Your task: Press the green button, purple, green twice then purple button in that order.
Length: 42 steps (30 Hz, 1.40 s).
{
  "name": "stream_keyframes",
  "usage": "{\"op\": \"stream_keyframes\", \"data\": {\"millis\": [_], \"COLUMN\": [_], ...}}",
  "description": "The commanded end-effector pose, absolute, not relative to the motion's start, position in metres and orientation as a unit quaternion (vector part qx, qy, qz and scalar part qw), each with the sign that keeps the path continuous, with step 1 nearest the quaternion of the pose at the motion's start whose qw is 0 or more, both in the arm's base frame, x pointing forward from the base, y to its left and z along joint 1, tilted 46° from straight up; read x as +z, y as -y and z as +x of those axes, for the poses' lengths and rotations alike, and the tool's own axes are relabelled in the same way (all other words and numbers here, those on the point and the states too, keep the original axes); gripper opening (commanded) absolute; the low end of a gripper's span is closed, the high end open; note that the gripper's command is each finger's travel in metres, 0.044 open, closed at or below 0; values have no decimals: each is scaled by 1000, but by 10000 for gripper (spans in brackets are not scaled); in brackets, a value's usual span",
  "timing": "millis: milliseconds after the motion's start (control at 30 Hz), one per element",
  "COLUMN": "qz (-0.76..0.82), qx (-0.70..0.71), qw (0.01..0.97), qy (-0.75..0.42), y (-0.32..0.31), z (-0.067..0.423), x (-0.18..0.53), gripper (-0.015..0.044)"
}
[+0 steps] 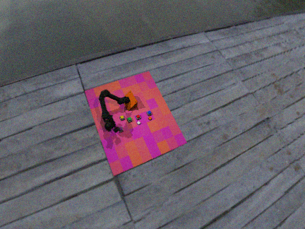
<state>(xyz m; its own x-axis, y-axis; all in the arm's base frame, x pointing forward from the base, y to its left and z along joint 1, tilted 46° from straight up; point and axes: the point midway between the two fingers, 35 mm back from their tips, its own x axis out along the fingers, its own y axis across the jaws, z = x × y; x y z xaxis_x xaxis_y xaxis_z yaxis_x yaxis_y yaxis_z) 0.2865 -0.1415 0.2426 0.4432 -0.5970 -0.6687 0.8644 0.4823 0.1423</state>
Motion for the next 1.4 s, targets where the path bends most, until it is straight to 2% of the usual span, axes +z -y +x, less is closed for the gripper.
{"op": "stream_keyframes", "data": {"millis": [0, 233, 433, 767, 1000, 1233, 1367], "qz": [152, -56, -261, -283, -283, -283, -283], "qx": [-406, -326, -263, -257, -258, -258, -258], "qw": [804, 760, 698, 690, 690, 690, 690], "qy": [-407, -559, -613, -615, -614, -614, -614], "y": [84, 4, -41, -45, -3, -1, -1], "z": [289, 260, 224, 221, 228, 228, 228], "x": [196, 148, 134, 133, 92, 91, 91], "gripper": [400, 400, 400, 400, 216, 32, 20]}}
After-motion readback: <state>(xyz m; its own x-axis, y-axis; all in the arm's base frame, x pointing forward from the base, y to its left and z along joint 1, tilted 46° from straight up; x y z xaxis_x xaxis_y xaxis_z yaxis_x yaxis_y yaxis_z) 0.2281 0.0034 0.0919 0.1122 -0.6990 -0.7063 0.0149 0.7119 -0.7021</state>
